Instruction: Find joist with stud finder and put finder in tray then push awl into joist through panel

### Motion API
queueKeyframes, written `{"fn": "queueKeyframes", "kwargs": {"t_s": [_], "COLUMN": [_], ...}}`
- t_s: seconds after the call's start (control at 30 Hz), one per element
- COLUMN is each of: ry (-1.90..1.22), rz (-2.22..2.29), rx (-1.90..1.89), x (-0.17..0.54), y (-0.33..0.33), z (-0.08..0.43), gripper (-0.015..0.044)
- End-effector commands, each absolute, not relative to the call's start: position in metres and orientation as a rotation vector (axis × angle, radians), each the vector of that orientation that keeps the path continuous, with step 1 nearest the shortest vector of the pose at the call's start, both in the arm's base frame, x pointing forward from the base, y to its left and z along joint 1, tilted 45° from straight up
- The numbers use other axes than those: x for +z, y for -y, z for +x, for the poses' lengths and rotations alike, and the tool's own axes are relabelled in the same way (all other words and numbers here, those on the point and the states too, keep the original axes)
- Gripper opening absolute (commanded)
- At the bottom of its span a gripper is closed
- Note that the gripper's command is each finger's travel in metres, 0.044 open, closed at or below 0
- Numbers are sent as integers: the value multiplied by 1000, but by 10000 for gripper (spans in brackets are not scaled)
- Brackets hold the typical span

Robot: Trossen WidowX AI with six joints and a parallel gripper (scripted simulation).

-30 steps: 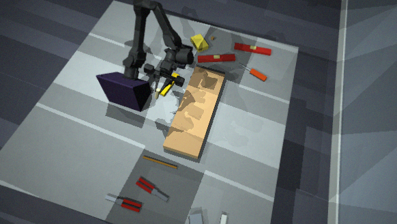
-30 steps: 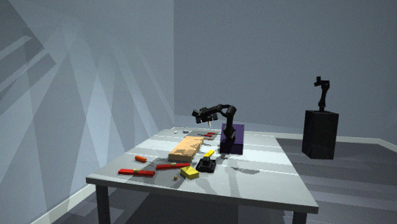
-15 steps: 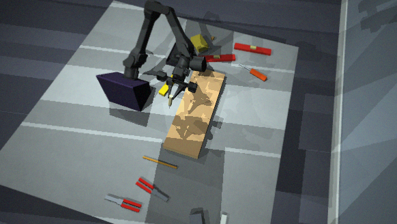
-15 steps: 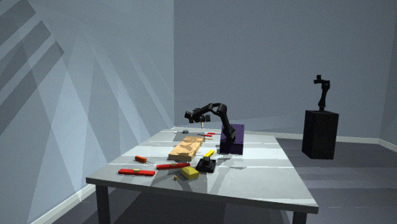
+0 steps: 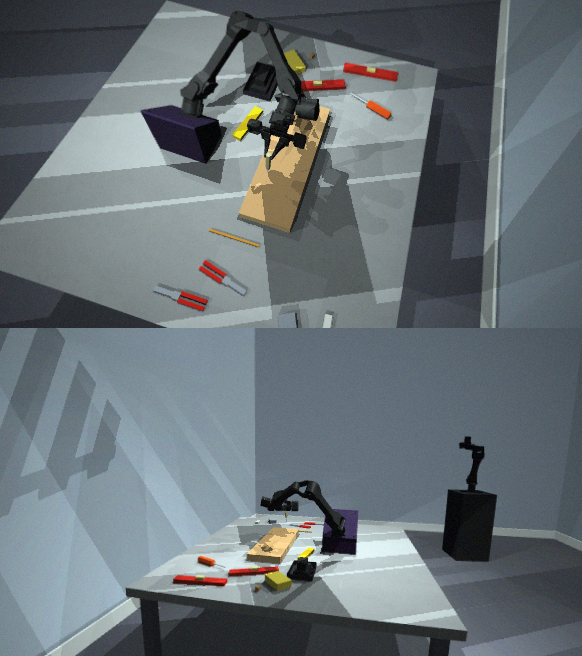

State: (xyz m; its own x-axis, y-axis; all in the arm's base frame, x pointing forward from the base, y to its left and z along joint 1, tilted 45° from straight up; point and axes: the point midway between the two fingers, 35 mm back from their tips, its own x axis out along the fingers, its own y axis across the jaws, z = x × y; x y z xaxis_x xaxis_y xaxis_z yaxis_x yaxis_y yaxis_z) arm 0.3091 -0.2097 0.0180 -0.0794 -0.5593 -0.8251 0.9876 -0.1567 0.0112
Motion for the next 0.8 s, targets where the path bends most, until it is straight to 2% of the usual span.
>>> {"fn": "queueKeyframes", "kwargs": {"t_s": [0.0,0.77], "ry": [-665,-650], "rz": [850,861], "rx": [-1583,-1589], "x": [11,-5], "y": [209,198], "z": [325,338], "gripper": [0,0]}}
